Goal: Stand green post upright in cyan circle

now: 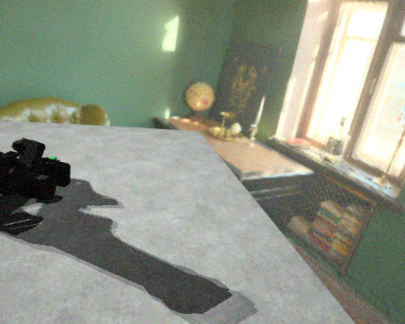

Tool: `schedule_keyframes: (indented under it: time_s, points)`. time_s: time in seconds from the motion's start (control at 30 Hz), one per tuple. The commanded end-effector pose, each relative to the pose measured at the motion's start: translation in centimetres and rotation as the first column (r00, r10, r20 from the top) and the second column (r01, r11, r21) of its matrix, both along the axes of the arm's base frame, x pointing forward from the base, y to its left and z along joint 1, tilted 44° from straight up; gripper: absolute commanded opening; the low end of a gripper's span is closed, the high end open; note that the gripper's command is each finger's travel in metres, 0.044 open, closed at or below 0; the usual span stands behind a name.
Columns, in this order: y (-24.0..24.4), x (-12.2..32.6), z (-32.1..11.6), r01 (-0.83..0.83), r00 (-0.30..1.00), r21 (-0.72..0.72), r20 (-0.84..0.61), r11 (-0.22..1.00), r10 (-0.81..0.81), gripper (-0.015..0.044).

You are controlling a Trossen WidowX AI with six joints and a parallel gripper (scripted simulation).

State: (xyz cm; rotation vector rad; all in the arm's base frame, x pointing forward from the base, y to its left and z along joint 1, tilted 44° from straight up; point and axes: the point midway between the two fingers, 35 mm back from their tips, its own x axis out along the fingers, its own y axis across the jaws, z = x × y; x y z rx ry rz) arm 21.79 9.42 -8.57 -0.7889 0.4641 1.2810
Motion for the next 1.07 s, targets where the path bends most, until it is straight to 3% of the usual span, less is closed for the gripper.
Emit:
schedule_keyframes:
  time_s: [0.0, 0.2, 0.87, 1.03]
  points:
    - [0.0, 0.2, 0.0, -0.004, 1.0, 0.001, 0.008, 1.0, 0.004, 0.0259]
    - [0.0, 0.2, 0.0, -0.004, 1.0, 0.001, 0.008, 1.0, 0.004, 0.04]
    - [5.9, -1.0, 6.4, -0.007, 1.0, 0.009, 0.015, 1.0, 0.007, 0.04]
    - [6.2, -0.9, 6.3, 0.005, 1.0, -0.013, -0.018, 1.0, -0.005, 0.04]
